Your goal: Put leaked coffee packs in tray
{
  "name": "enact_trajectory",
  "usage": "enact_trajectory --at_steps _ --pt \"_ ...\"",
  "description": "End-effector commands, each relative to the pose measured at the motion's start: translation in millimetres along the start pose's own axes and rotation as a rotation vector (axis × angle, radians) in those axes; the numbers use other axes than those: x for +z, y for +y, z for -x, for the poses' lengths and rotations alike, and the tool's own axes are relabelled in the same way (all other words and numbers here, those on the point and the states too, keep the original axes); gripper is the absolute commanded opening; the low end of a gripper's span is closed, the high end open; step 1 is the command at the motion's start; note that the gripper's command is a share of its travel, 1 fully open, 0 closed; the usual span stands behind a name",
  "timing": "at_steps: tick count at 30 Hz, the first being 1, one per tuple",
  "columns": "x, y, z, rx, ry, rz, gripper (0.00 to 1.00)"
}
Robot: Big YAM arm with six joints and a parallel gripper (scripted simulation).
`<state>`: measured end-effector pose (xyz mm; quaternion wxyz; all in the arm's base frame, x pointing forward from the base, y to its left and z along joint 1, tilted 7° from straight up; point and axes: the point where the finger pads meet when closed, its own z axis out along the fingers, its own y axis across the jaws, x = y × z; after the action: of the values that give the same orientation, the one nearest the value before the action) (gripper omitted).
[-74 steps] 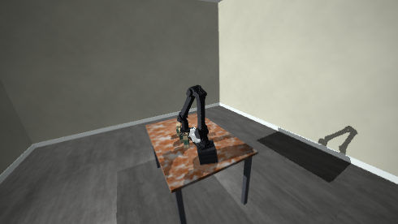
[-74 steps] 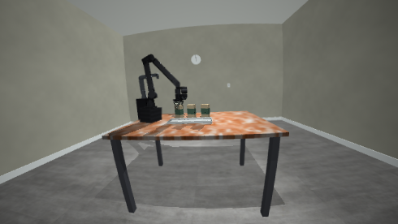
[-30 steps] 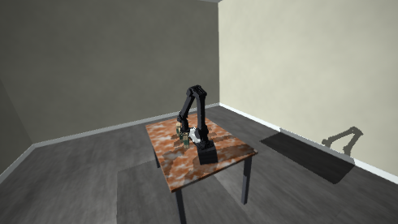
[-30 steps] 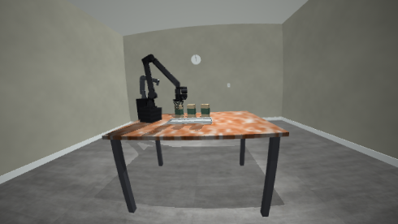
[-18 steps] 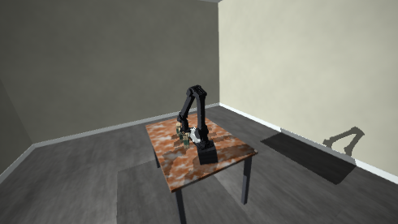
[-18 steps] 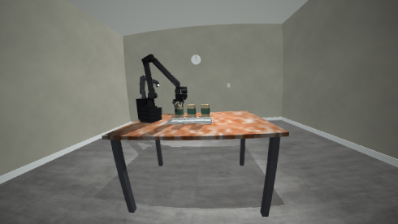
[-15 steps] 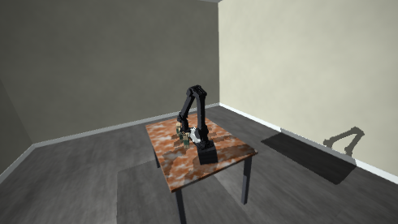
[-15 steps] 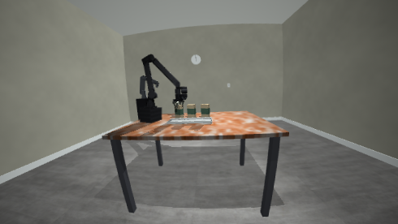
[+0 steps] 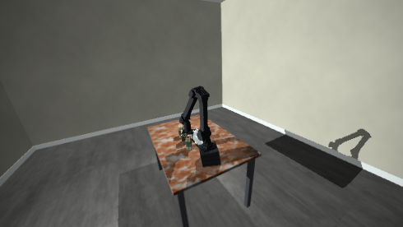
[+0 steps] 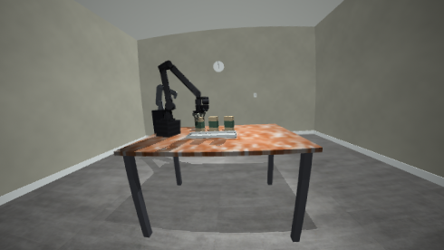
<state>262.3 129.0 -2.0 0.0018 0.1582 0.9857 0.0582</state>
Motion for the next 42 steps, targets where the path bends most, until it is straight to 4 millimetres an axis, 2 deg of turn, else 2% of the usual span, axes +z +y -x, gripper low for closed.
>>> enact_trajectory --at_steps 1,22,23,25,30,31,33,36,37,42 --pt "0 2 -4 0.000 -0.001 0.001 0.77" --pt "-1 2 -4 0.001 -0.001 0.001 0.77" --pt "-7 3 -2 0.002 -0.006 0.006 0.77" --pt "-27 15 15 -0.001 -0.037 0.031 0.77" --pt "-83 12 16 -0.004 -0.043 0.035 0.77" --pt "-85 13 16 -0.004 -0.043 0.035 0.77" --pt "-103 13 16 -0.004 -0.044 0.036 0.77" --pt "-107 12 16 -0.004 -0.044 0.037 0.77" --pt "-101 11 15 -0.001 -0.022 0.019 0.77" --pt "-96 6 10 0.000 -0.010 0.009 0.77"
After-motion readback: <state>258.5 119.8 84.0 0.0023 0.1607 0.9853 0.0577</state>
